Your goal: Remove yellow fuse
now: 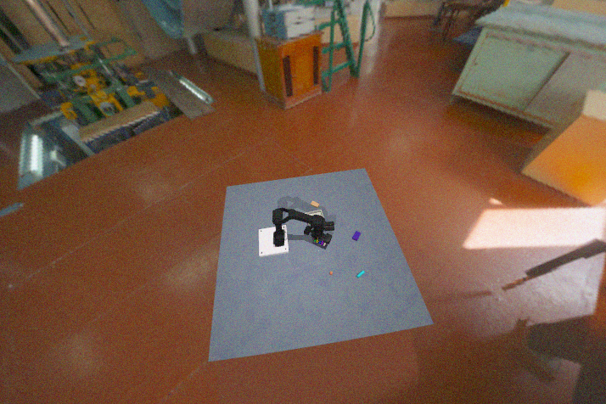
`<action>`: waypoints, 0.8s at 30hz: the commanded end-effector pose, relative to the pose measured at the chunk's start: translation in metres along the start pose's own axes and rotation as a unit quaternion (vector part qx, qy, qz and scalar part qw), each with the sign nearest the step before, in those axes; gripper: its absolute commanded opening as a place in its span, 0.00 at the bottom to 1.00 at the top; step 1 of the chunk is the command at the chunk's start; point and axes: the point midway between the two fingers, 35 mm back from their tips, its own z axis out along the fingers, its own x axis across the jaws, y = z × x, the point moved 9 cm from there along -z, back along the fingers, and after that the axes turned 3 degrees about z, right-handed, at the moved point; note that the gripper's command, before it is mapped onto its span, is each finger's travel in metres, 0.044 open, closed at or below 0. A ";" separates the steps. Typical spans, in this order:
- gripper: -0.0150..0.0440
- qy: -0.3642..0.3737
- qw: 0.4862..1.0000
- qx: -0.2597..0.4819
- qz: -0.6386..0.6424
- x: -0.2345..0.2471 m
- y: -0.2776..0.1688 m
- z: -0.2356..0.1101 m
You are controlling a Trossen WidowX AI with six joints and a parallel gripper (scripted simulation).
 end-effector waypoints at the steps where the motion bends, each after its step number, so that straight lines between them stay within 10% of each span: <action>1: 0.25 0.000 1.000 -0.003 0.000 0.000 0.001 -0.003; 24: 0.25 0.000 1.000 -0.003 0.000 0.000 0.000 -0.015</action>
